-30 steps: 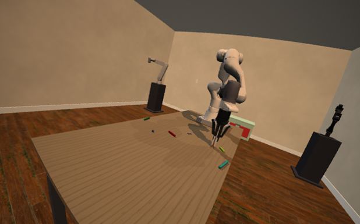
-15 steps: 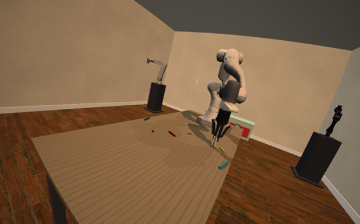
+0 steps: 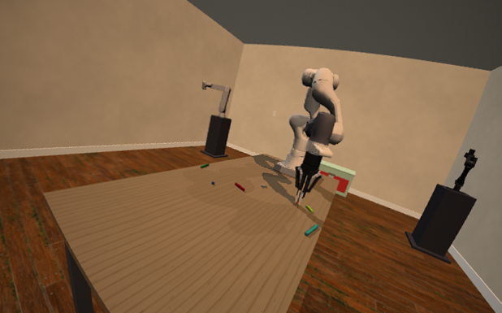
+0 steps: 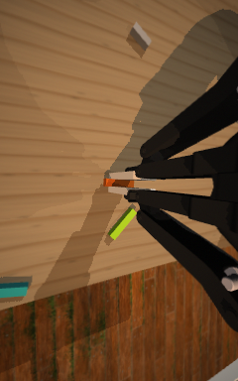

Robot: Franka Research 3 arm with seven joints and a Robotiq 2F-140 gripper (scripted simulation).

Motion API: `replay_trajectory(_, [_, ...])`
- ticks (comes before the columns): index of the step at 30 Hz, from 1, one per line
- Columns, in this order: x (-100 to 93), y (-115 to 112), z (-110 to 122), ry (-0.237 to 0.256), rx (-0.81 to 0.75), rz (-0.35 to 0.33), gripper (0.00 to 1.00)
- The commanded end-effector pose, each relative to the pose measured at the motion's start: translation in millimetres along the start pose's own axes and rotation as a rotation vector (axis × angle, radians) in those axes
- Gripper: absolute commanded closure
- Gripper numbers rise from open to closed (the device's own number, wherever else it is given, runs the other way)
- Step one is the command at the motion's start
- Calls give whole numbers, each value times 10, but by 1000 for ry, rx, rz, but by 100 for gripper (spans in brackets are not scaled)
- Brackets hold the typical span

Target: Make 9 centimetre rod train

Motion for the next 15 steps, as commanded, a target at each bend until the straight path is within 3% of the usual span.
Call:
replay_trajectory(1, [4,11,-8,0,3,3,88])
replay_trajectory(15, [96,11,-8,0,3,3,88])
Point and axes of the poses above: the point where the finger pads meet when closed, its own x axis out along the fingers, its own z axis across the jaws, y = z × x, the point moved 1 cm from there along -x, back along the fingers, and after that the axes turned 6 degrees about x, right-handed, at the moved point
